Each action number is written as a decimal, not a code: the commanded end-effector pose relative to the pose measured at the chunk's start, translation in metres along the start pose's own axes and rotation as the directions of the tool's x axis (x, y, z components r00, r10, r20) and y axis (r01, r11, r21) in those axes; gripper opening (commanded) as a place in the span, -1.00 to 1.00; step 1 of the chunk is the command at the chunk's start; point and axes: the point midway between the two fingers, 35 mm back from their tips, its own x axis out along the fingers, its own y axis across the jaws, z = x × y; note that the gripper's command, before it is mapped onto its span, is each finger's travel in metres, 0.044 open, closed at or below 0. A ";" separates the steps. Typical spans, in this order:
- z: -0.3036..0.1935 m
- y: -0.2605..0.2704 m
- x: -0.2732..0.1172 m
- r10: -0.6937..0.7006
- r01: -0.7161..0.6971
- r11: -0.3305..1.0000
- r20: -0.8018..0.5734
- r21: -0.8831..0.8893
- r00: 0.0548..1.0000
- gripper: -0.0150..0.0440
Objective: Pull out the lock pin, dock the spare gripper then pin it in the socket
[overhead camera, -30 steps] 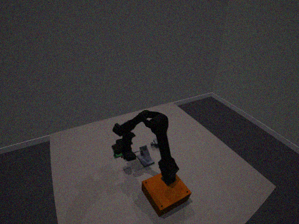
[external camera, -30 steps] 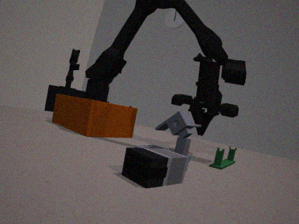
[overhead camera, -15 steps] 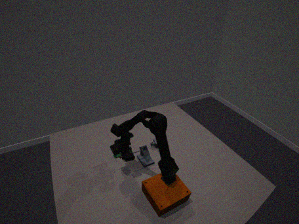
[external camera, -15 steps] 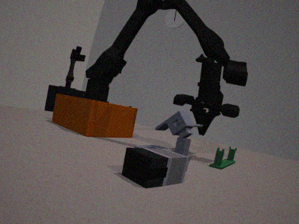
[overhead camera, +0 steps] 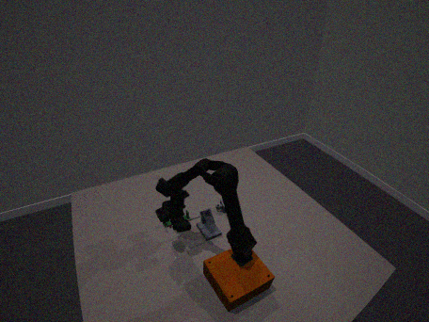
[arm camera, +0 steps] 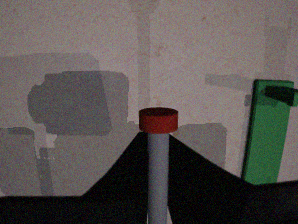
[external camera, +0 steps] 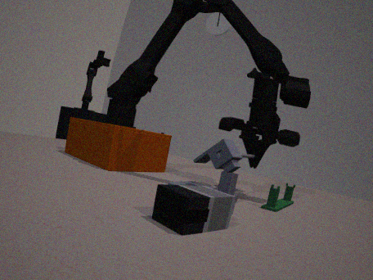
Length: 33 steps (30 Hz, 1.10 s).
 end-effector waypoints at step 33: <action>0.017 0.004 -0.018 0.031 -0.031 1.000 -0.013 0.005 0.999 -0.49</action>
